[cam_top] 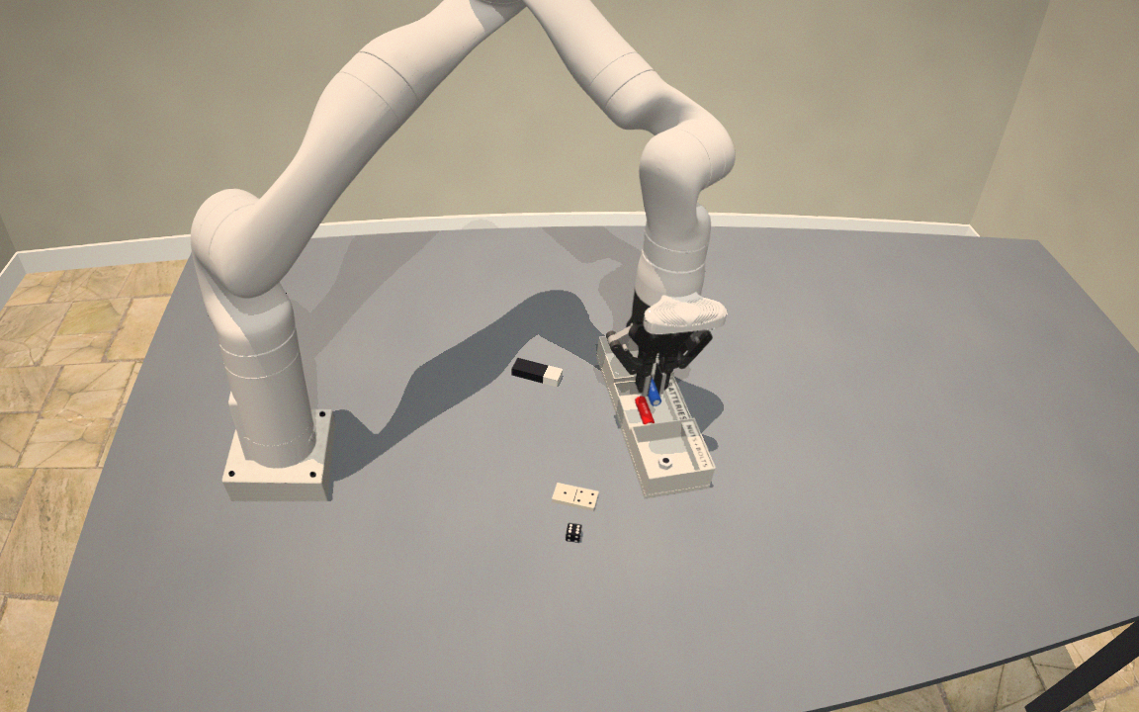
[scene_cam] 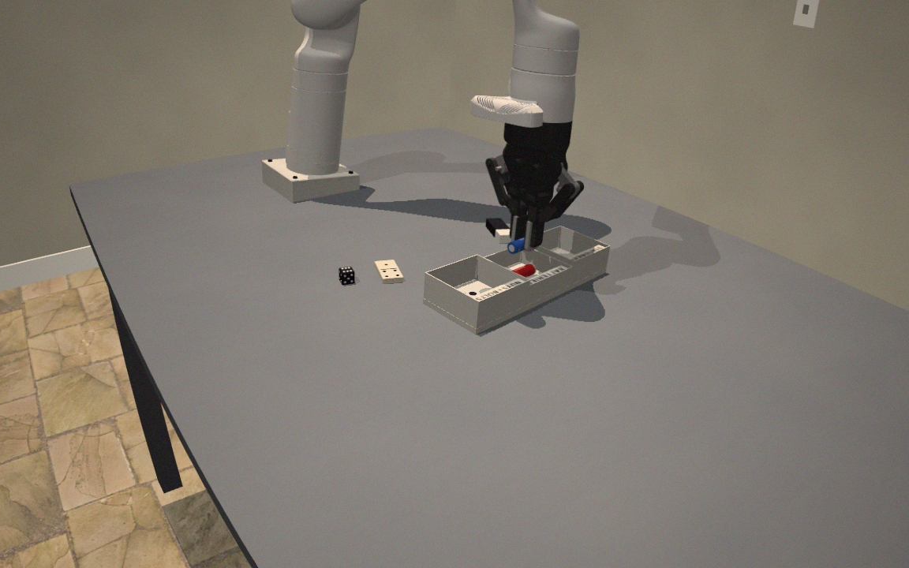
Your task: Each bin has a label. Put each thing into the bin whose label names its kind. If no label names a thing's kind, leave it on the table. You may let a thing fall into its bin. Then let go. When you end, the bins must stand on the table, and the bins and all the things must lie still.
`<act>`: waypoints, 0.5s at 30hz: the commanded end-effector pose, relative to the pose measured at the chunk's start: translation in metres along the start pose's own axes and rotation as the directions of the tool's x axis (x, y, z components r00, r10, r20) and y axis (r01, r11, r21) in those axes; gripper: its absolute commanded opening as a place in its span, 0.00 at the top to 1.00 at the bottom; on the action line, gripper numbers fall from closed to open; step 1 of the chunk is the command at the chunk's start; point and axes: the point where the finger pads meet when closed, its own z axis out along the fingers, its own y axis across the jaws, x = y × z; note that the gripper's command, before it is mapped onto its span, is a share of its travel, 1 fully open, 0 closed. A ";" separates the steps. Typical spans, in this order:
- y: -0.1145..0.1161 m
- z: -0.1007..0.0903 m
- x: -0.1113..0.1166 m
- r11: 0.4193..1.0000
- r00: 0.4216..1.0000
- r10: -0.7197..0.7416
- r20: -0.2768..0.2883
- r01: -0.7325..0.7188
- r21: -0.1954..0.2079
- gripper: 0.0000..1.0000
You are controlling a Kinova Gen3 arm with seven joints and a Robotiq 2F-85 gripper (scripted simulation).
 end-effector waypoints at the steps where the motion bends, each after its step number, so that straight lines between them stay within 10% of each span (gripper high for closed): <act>1: 0.001 0.006 0.002 1.000 1.000 0.003 -0.003 -0.003 -0.005 0.91; 15: 0.002 0.018 0.003 1.000 1.000 0.003 -0.003 -0.003 -0.005 0.91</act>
